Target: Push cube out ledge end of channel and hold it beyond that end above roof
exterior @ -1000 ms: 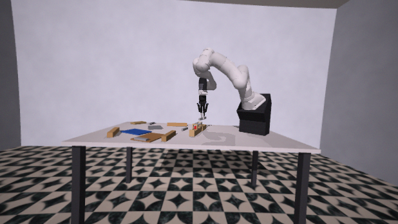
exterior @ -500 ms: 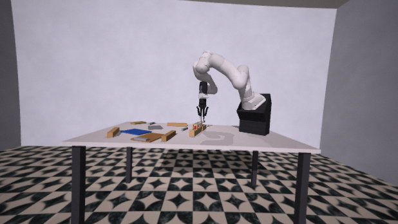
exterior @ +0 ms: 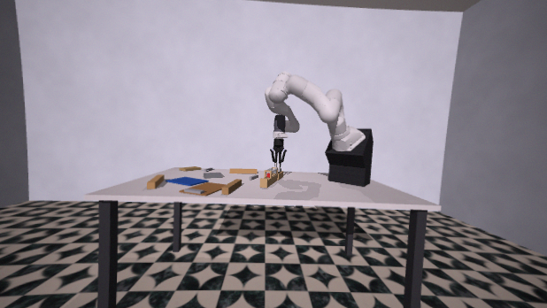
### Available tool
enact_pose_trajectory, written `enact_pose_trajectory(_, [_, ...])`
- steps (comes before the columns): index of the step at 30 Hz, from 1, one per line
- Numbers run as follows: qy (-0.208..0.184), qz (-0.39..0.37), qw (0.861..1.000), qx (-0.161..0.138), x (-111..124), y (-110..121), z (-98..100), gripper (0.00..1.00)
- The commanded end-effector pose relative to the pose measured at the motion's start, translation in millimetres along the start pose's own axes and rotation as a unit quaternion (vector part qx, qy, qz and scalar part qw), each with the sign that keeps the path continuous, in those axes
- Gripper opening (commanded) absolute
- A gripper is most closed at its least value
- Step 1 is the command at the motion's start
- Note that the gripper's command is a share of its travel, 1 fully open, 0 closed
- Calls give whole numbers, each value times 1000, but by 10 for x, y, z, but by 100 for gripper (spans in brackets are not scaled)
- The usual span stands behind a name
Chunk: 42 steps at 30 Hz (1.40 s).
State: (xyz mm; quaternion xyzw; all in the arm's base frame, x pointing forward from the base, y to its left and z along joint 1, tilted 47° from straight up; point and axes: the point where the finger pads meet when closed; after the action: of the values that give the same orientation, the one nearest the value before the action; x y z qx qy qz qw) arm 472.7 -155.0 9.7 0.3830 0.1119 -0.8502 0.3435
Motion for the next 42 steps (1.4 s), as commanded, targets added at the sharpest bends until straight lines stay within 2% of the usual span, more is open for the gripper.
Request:
enact_pose_trajectory(1, [-2, 13, 1000, 4, 22, 18, -4, 0])
enact_pose_trajectory(35, [-2, 13, 1000, 4, 21, 18, -4, 0])
enact_pose_trajectory(42, [-2, 13, 1000, 4, -37, 0, -4, 0])
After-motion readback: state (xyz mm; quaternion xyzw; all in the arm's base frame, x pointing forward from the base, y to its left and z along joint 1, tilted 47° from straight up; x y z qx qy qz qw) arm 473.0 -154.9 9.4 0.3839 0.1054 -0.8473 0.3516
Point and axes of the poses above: the point where the finger pads meet when closed, its own z axis back along the fingers, its own y axis across the jaws, x = y × z, and after that the axes turned 13 degrees about -z, right-handed
